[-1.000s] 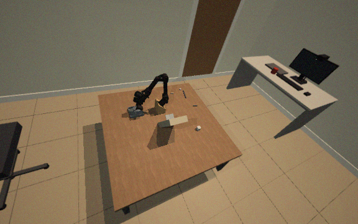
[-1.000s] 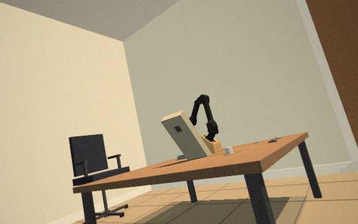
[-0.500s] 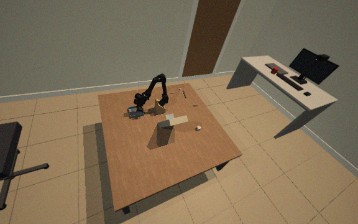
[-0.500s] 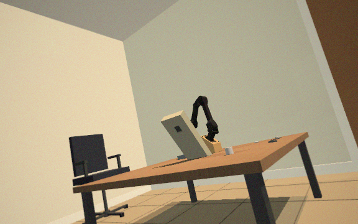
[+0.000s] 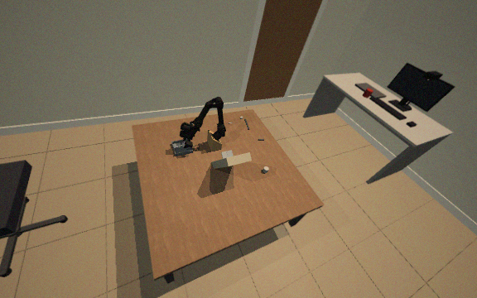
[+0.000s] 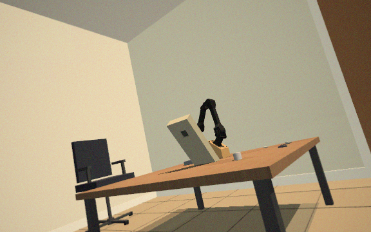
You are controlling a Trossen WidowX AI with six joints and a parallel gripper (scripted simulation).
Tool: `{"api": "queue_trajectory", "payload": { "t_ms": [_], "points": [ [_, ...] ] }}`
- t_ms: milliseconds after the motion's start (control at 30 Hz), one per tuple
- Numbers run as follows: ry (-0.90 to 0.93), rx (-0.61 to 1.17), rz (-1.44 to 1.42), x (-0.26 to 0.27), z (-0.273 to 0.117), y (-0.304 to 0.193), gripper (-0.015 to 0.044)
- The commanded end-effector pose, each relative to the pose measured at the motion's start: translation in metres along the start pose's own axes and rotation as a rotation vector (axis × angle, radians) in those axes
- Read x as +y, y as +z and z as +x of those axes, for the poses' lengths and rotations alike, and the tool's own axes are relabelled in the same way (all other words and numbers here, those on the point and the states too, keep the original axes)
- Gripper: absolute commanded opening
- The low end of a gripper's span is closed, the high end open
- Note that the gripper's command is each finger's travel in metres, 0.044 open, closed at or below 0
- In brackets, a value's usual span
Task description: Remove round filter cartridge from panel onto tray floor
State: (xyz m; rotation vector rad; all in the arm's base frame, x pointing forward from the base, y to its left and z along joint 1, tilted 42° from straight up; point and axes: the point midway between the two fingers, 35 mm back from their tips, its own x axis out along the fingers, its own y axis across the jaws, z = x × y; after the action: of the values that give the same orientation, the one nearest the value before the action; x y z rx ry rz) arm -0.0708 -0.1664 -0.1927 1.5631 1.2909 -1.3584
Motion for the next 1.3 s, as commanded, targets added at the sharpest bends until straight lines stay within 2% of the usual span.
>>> {"api": "queue_trajectory", "payload": {
  "t_ms": [0,100,200,1267],
  "points": [
    [0.001,-0.035,0.006,0.000,-0.036,0.028,0.0440],
    [0.001,-0.034,0.005,0.000,-0.056,0.035,0.0440],
    [-0.002,-0.040,0.003,-0.001,-0.047,0.033,0.0440],
    [-0.002,-0.040,0.003,-0.001,-0.047,0.033,0.0440]
  ]
}}
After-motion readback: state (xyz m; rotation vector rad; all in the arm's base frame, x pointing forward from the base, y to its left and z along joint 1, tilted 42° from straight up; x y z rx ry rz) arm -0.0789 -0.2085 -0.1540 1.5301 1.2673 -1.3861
